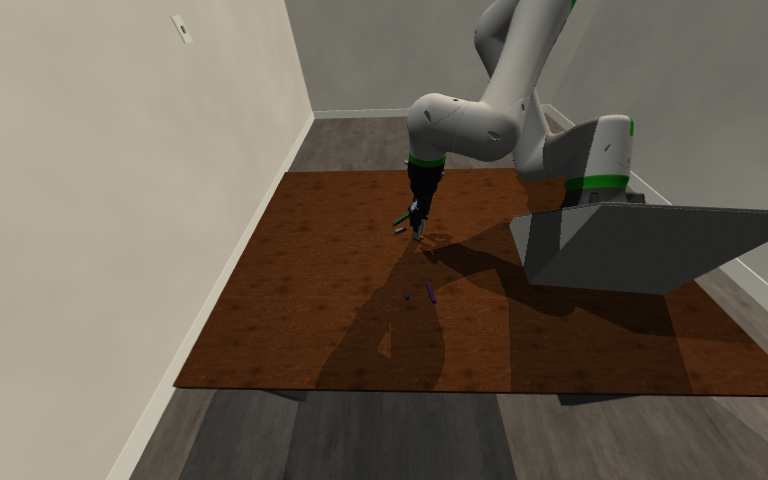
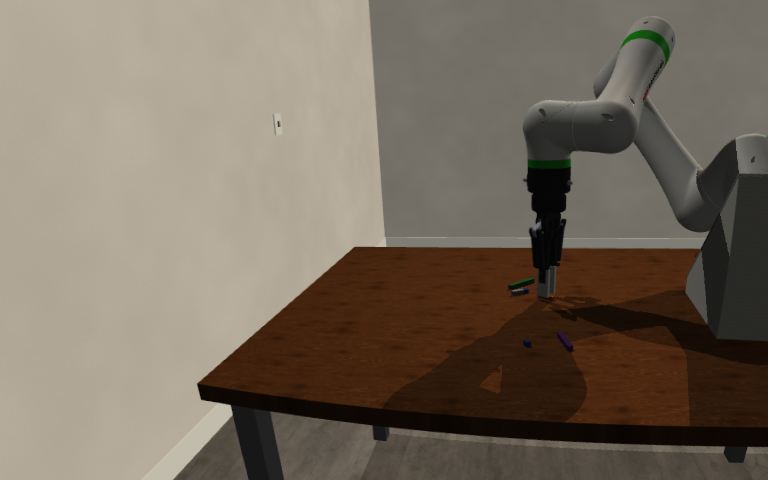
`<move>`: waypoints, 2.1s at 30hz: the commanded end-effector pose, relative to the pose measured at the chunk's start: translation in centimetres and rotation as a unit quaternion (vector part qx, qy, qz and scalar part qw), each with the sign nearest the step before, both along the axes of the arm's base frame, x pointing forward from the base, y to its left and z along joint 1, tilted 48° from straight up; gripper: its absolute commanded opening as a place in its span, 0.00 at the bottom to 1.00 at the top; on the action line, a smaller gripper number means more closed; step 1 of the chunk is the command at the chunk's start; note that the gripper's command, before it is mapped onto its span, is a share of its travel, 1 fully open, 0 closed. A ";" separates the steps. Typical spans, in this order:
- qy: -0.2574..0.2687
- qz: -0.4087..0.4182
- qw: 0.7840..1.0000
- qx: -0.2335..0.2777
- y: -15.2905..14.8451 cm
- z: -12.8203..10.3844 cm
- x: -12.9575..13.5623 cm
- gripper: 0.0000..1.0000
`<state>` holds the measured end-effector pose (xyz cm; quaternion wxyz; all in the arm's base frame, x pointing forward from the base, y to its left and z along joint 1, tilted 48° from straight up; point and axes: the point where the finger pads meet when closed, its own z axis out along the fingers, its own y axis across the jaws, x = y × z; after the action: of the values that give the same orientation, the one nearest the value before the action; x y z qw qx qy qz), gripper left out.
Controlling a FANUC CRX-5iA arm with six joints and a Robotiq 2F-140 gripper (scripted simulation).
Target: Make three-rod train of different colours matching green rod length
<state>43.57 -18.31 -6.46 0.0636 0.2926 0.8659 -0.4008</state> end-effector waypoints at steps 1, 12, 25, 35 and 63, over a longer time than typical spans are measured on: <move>0.000 0.000 1.000 0.000 -0.2 -0.2 0.0 0.15; 0.000 0.000 1.000 0.000 -0.7 -0.7 -0.1 0.15; 0.000 0.000 1.000 0.000 -0.7 -0.7 -0.1 0.15; 0.000 0.000 1.000 0.000 -0.7 -0.7 -0.1 0.15; 0.000 0.000 1.000 0.000 -0.7 -0.7 -0.1 0.03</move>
<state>43.45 -19.06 -7.15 0.0638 0.2926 0.8659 -0.4007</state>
